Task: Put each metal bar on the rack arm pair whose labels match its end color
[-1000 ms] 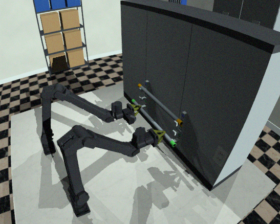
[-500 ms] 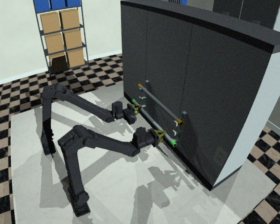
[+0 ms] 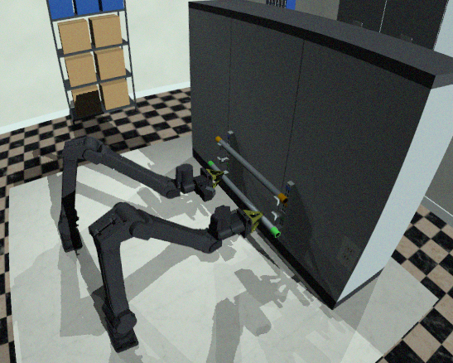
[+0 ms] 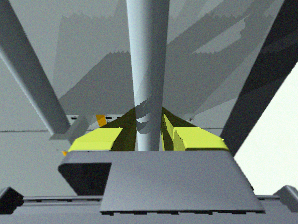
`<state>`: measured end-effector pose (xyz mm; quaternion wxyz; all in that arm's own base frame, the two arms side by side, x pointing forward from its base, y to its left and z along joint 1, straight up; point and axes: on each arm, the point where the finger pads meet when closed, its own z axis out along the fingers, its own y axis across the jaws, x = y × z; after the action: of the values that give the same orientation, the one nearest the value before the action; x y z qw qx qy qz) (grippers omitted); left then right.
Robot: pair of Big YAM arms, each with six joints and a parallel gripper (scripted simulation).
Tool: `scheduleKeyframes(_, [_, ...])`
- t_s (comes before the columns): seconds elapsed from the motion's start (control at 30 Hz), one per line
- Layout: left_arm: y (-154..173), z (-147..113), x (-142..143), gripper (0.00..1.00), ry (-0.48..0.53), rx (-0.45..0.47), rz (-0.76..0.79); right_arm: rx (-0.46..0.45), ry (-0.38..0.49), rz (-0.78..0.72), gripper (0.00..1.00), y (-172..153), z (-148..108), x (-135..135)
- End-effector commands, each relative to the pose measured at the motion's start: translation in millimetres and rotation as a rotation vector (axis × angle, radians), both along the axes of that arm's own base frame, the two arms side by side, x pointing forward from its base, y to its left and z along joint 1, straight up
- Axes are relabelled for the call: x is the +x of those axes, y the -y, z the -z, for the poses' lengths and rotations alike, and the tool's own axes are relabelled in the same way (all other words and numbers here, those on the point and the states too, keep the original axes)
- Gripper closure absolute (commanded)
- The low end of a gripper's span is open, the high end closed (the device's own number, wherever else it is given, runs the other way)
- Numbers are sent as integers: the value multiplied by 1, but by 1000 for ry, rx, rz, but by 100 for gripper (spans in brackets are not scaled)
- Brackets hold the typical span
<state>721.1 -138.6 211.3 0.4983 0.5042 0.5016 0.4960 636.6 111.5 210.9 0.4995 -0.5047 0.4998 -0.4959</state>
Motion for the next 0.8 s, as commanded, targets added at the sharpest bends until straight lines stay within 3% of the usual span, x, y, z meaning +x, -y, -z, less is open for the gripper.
scheduleKeyframes(0.0, [-5,-28,21,100,49,-23,-11,25,64,6,100,2,-34,22])
scheduleKeyframes(0.77, [-5,-29,38,100,49,-23,-11,25,64,6,100,2,-35,39])
